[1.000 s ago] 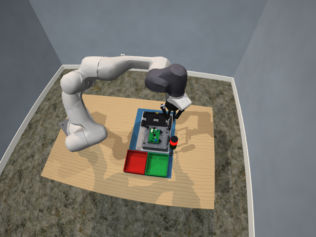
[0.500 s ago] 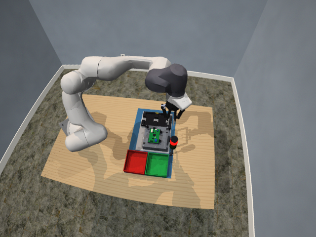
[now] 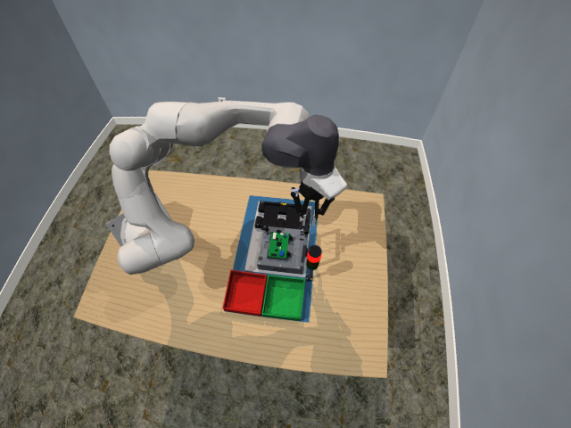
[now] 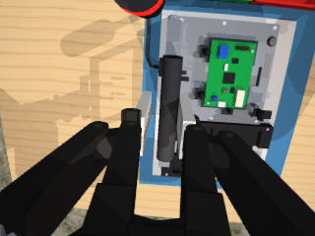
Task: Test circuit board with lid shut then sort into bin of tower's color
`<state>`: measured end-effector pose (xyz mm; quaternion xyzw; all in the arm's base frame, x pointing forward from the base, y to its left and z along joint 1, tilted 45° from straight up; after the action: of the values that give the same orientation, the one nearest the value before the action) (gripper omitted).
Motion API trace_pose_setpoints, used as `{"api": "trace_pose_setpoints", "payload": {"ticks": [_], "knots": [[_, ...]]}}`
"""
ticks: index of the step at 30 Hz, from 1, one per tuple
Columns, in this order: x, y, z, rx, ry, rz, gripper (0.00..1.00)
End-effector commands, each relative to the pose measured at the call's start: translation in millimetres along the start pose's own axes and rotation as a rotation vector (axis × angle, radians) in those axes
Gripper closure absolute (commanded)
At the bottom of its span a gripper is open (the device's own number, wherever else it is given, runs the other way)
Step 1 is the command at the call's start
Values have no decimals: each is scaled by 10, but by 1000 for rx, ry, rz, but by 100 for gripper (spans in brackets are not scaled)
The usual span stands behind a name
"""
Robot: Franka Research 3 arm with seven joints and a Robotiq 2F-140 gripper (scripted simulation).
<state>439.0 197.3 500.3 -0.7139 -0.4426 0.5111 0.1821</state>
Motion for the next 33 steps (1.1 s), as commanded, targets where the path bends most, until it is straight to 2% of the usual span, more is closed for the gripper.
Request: {"api": "trace_pose_setpoints", "payload": {"ticks": [1, 33], "knots": [[8, -1, -29, -8, -1, 0, 84], [14, 28, 10, -8, -1, 0, 84]]}}
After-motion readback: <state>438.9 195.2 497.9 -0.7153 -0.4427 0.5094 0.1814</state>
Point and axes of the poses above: the point where the finger pads meet when closed, its own y axis out along the fingers, its own z axis across the jaws, x = y × z, the point moved 4 cm from there along -y, back along the fingers, and after that the axes turned 10 degrees about -y, right-handed, at the moved point
